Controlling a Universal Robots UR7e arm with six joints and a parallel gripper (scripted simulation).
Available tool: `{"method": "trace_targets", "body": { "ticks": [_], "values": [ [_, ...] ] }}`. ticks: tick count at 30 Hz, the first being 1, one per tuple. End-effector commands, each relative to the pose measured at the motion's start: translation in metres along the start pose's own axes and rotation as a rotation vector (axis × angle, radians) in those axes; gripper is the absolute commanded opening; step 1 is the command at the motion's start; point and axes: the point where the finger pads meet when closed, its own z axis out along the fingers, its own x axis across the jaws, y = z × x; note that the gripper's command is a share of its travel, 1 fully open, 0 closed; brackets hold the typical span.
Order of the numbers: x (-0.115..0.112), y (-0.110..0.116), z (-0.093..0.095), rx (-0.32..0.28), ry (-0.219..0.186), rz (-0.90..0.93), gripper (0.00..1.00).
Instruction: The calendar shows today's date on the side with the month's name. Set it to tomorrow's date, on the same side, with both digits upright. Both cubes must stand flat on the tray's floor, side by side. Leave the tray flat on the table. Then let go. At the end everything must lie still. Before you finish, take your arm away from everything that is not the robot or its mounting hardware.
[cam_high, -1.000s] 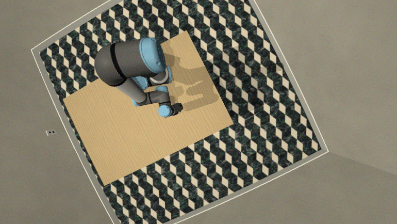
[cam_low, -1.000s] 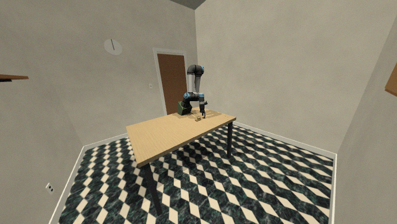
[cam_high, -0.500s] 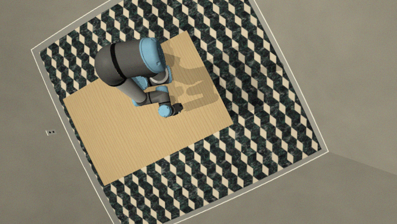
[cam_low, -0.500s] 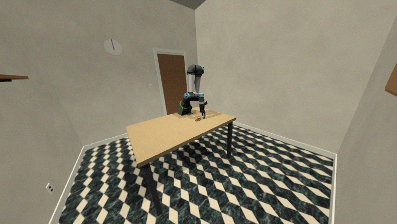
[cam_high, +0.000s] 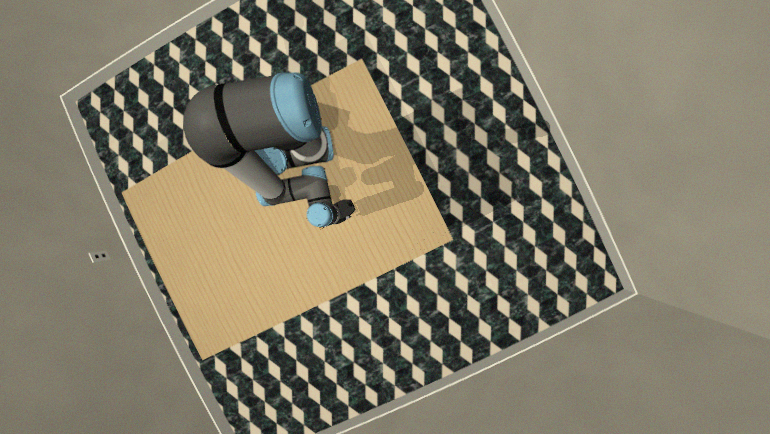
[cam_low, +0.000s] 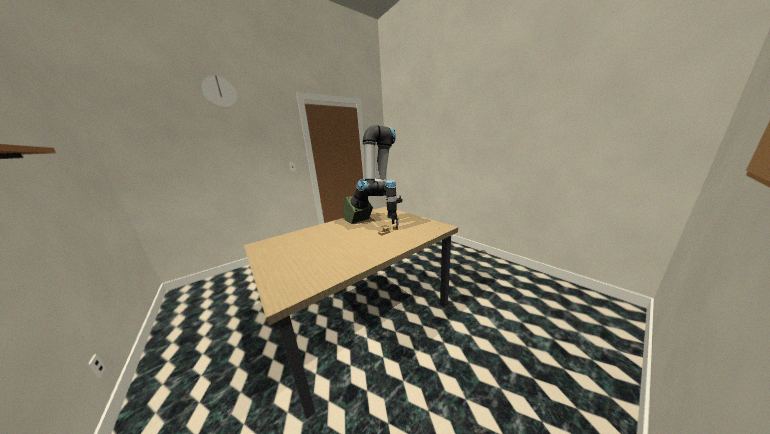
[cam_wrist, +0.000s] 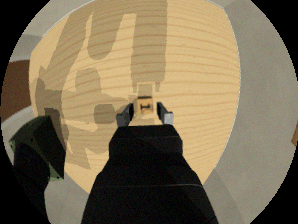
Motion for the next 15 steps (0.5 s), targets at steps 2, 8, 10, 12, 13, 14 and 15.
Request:
{"method": "trace_targets", "body": {
  "ticks": [2, 8, 10, 12, 13, 14, 15],
  "values": [
    [0.000, 0.000, 0.000, 0.000, 0.001, 0.000, 0.90],
    [0.000, 0.000, 0.005, 0.000, 0.001, 0.000, 0.90],
    [0.000, 0.000, 0.008, 0.000, 0.001, 0.000, 0.90],
    [0.000, 0.000, 0.011, 0.000, 0.001, 0.000, 0.90],
    [0.000, 0.000, 0.011, 0.000, 0.001, 0.000, 0.90],
    [0.000, 0.000, 0.011, 0.000, 0.001, 0.000, 0.90],
    [0.000, 0.000, 0.013, 0.000, 0.001, 0.000, 0.90]
  ]
}}
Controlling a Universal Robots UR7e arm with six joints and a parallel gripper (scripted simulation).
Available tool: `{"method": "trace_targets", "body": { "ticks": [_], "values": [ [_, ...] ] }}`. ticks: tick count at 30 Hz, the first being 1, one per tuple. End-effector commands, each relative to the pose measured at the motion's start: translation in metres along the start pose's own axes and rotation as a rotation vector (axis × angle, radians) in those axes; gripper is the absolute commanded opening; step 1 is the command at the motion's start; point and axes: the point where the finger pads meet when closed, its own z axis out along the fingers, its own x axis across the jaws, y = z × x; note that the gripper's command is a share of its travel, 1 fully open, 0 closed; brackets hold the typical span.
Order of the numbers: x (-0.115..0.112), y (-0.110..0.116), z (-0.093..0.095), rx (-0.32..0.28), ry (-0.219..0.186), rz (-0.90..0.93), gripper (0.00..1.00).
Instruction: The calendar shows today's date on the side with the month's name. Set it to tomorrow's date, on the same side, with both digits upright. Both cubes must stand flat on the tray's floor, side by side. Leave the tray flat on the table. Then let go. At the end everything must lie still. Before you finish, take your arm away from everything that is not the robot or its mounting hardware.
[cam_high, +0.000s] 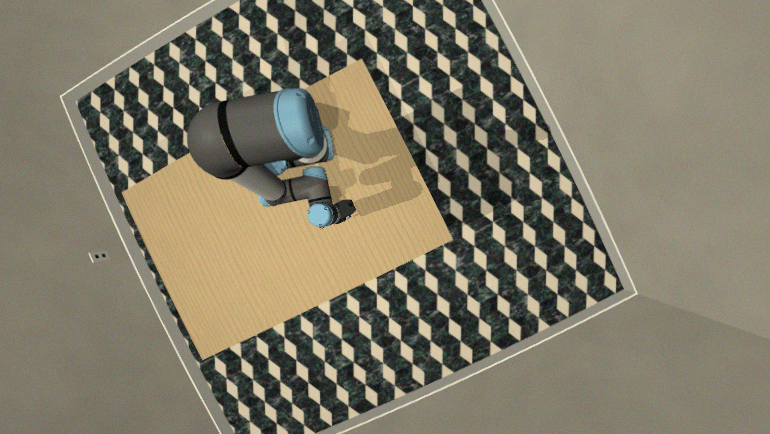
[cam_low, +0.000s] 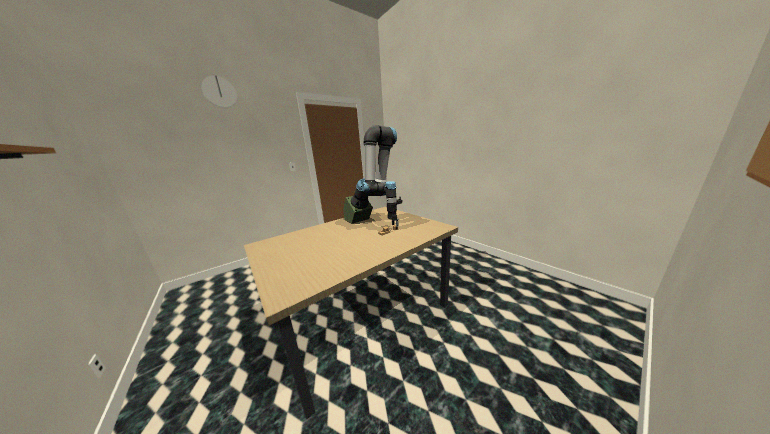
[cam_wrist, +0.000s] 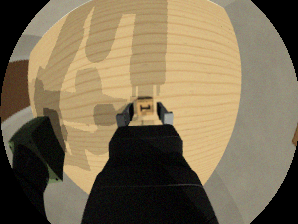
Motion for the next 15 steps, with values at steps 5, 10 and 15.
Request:
{"method": "trace_targets", "body": {
  "ticks": [5, 10, 15],
  "values": [
    [0.001, 0.000, 0.013, -0.001, 0.002, 0.000, 0.90],
    [0.001, 0.000, 0.019, -0.001, 0.002, 0.000, 0.90],
    [0.001, 0.000, 0.021, -0.001, 0.002, 0.000, 0.90]
  ]
}}
